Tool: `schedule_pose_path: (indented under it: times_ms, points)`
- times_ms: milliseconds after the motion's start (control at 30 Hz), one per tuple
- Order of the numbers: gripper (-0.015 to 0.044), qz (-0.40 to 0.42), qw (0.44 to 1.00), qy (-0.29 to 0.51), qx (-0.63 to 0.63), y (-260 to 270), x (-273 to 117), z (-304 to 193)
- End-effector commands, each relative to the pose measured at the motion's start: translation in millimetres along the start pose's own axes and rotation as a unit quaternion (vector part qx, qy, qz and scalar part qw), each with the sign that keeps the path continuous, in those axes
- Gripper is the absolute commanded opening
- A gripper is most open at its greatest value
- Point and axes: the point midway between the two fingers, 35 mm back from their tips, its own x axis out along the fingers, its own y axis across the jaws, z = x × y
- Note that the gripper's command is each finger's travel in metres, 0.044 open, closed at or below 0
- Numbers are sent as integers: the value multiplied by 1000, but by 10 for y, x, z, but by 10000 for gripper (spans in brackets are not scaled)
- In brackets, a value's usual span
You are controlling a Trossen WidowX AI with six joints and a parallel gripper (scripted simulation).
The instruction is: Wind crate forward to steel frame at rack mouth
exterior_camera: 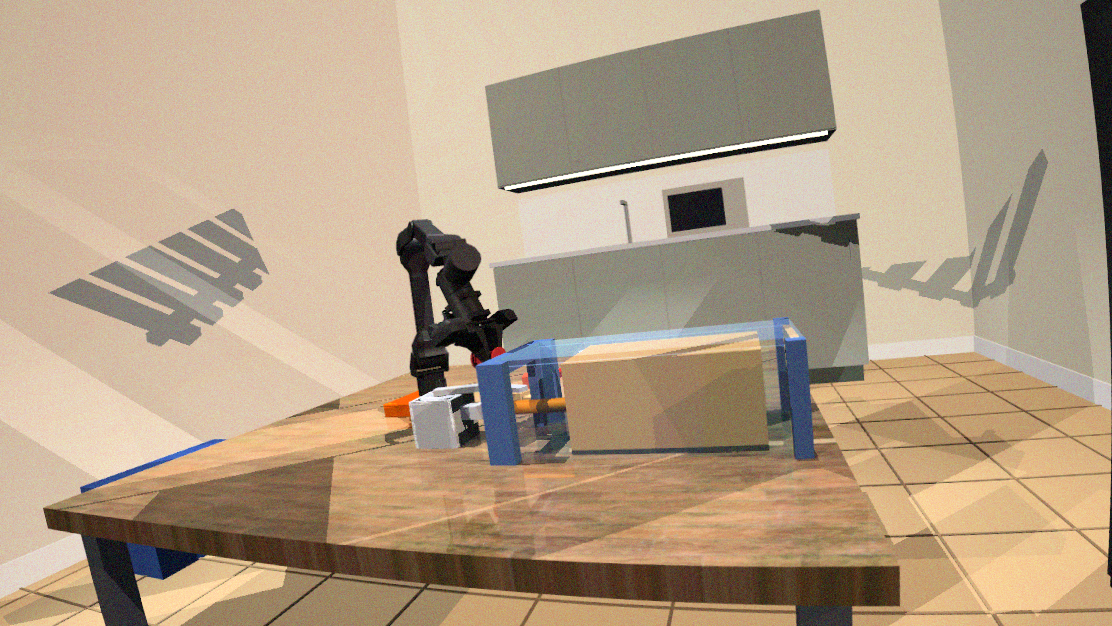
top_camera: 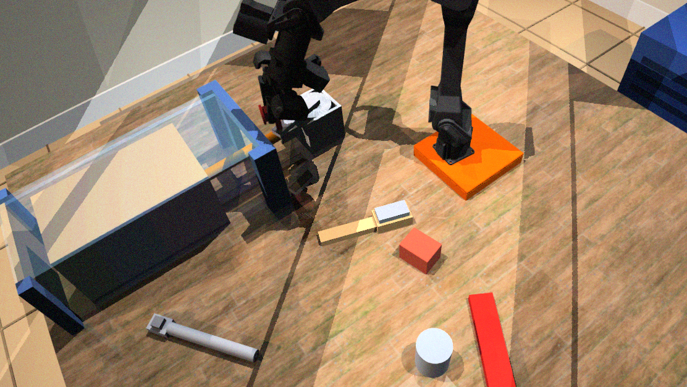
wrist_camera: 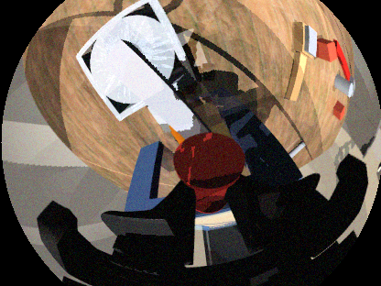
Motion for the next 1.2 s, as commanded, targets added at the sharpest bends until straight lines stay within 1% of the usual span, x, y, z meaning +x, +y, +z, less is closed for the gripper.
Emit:
schedule_pose_path:
  times_ms: [0,1167]
  points:
    - [0,-6,1000,-6,2,-82,-4,63]
    - [0,-7,1000,-7,3,-337,-131,329]
